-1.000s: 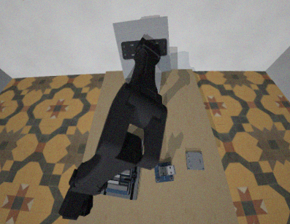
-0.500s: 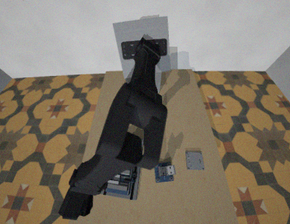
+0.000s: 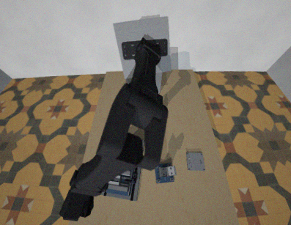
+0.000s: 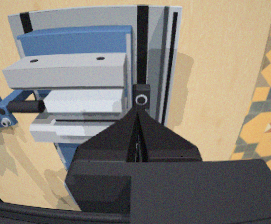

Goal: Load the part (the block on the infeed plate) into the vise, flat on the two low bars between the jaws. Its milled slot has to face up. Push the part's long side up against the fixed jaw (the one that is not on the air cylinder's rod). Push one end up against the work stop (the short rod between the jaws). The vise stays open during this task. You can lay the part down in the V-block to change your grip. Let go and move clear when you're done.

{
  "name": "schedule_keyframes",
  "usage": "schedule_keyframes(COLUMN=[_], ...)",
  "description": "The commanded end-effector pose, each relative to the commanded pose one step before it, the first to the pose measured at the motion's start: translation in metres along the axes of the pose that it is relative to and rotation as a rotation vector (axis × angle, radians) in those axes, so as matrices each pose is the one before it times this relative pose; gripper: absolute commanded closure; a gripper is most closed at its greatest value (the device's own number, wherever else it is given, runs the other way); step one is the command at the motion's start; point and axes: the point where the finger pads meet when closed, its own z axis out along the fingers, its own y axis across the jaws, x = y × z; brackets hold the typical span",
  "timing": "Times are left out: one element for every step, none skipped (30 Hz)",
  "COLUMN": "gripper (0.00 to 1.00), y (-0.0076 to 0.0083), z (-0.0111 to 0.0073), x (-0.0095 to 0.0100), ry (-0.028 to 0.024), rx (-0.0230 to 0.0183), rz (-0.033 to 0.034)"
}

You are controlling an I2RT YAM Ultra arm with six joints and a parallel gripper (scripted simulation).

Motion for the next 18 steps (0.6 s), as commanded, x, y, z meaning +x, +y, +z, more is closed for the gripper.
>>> schedule_keyframes(gripper=[1.0, 1.0, 1.0, 1.0, 1.0, 1.0, 1.0, 1.0, 1.0, 1.0, 1.0, 1.0, 1.0, 1.0, 1.0, 1.0, 1.0, 1.0], y=[0.0023, 0.00054, 0.0005, 0.00048, 0.00011, 0.0, 0.0, -0.00313, 0.00016, 0.00054, 0.00077, 0.00076, 0.00012, 0.00054, 0.00074, 0.00077, 0.00075, 0.00012], z=[-0.00741, 0.00019, 0.0002, 0.00021, -0.00005, 0.0, 0.0, -0.00174, 0.00005, 0.00023, 0.00025, 0.00025, 0.00002, 0.00022, 0.00028, 0.00028, 0.00029, -0.00005], x=[-0.00277, -0.00009, -0.00009, -0.00009, -0.00005, 0.0, 0.0, 0.00027, -0.00009, -0.0001, -0.00008, 0.00001, -0.00009, 0.00001, 0.00002, -0.00012, -0.00007, -0.00006], ry=[-0.0123, -0.00018, -0.00015, -0.00014, -0.00026, 0.0, 0.0, -0.00051, -0.00029, -0.00017, -0.00011, 0.00023, -0.00031, 0.00024, 0.00029, -0.00024, -0.00002, -0.00027], rx=[0.01023, -0.00082, -0.00051, -0.00032, -0.00022, 0.0, 0.0, 0.00466, 0.0003, -0.00029, -0.00145, -0.0013, 0.00045, -0.00024, -0.00094, -0.001, -0.00081, 0.00005], rz=[0.00238, -0.00066, -0.00069, -0.00071, -0.00001, 0.0, 0.0, 0.00463, -0.00037, -0.00081, -0.00074, -0.00053, -0.0003, -0.00049, -0.00058, -0.00097, -0.00085, -0.00005])
